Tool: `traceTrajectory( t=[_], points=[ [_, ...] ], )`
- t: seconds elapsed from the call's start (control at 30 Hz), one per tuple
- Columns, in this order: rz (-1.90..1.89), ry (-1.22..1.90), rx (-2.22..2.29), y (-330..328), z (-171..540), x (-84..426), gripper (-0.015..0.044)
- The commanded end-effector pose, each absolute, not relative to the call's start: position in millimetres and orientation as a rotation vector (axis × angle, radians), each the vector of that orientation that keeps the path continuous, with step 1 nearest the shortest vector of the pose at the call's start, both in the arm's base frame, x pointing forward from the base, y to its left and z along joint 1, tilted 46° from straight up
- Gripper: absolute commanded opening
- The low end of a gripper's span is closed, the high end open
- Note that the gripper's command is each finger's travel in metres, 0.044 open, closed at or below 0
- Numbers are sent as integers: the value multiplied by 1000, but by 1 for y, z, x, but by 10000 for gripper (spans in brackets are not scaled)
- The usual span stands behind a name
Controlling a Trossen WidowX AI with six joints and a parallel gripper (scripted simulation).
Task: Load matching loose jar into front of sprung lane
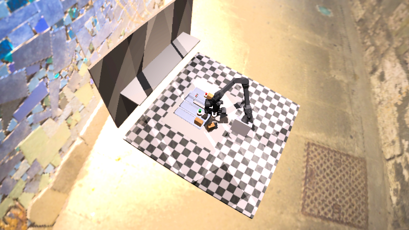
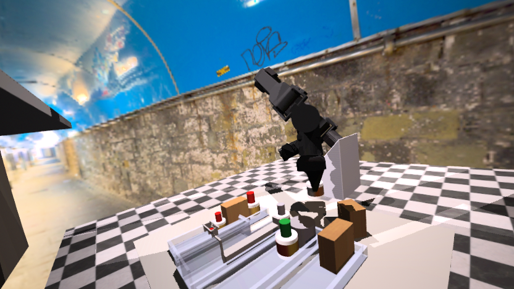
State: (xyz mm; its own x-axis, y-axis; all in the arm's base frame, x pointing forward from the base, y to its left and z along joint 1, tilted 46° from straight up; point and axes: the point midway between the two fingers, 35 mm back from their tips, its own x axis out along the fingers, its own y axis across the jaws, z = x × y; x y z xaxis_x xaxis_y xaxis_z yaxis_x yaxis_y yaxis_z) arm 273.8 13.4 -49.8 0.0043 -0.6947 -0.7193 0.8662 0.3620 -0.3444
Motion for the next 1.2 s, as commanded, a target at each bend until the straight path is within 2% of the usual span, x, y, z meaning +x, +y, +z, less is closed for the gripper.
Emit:
traceTrajectory(
  t=[0.0, 1.17],
  points=[
    [-1175, 1030, 127, 4, -46, 277, 0],
    [-667, 1442, -566, -59, -25, 289, 0]
  ],
)
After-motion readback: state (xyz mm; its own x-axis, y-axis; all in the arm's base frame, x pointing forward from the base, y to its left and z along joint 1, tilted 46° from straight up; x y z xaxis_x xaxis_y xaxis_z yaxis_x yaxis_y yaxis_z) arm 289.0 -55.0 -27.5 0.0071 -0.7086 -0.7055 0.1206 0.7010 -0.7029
